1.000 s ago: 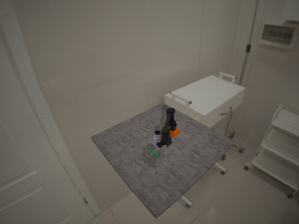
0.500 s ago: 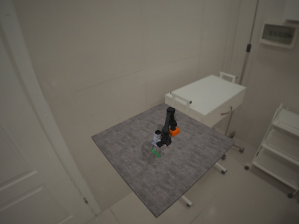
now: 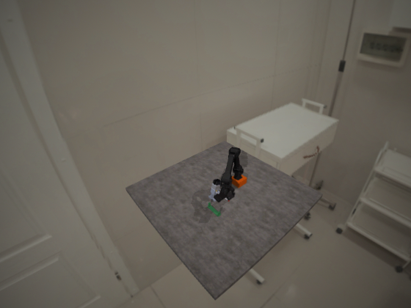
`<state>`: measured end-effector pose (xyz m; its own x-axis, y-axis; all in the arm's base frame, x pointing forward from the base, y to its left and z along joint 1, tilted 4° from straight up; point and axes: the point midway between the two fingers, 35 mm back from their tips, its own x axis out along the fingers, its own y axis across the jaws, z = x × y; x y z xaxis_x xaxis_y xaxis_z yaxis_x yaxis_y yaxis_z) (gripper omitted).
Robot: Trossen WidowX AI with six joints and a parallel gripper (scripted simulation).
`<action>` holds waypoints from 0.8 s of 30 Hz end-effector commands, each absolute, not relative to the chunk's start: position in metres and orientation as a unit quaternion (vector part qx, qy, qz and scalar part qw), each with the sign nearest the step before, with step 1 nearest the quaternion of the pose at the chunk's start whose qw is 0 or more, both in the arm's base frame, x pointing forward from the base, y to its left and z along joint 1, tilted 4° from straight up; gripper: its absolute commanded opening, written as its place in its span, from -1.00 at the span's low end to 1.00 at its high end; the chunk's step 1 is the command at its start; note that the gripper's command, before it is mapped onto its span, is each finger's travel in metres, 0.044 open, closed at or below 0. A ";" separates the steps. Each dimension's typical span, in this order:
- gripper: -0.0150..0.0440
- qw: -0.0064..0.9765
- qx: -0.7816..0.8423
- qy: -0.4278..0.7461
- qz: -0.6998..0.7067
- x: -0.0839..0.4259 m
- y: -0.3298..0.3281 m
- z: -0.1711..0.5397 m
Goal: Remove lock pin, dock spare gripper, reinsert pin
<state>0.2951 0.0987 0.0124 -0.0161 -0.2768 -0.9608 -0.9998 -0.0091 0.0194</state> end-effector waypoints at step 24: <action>-0.49 0.417 -0.563 0.567 0.433 0.295 0.081 0.013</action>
<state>0.2952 0.0843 0.0127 -0.0189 -0.2745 -0.9614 -0.9997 -0.0083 0.0221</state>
